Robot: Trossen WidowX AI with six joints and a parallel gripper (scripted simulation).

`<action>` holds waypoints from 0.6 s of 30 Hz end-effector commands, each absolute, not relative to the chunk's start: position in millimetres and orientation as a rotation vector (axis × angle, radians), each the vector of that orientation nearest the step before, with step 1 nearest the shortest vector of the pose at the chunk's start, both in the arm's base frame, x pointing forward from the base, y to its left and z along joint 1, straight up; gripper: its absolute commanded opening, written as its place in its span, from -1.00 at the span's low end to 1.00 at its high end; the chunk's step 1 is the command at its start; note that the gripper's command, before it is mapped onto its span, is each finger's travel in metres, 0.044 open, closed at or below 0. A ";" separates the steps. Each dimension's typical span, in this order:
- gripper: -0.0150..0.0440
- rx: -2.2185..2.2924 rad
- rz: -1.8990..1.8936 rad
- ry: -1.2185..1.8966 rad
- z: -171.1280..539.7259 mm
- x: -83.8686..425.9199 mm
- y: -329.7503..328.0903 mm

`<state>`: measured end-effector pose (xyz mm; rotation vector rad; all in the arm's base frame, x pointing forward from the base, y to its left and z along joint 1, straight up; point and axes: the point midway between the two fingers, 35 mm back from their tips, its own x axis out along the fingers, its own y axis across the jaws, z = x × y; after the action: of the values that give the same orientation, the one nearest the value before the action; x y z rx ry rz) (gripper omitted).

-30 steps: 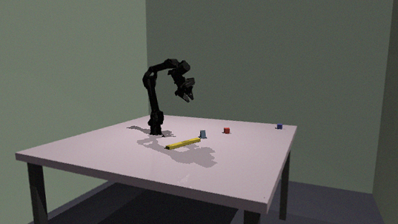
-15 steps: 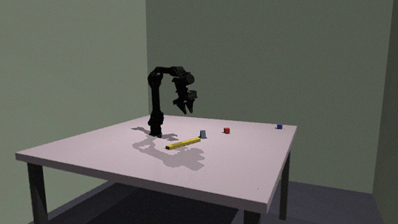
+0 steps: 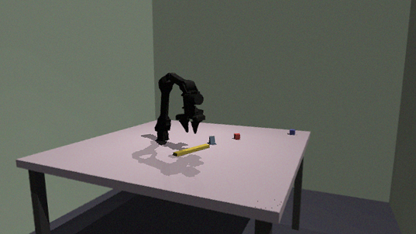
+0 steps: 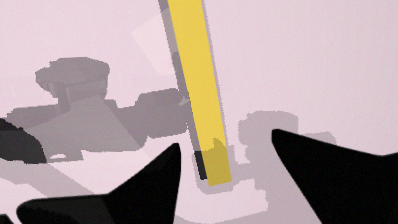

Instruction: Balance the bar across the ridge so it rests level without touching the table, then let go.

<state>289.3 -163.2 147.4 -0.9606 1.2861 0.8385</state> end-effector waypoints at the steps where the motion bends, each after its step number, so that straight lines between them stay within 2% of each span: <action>1: 0.58 -0.970 0.900 1.328 127.5 284.9 -177.6; 18: 0.58 -0.973 0.925 1.341 75.4 284.1 -183.2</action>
<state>285.1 -182.6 84.1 -0.9706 1.3354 0.9197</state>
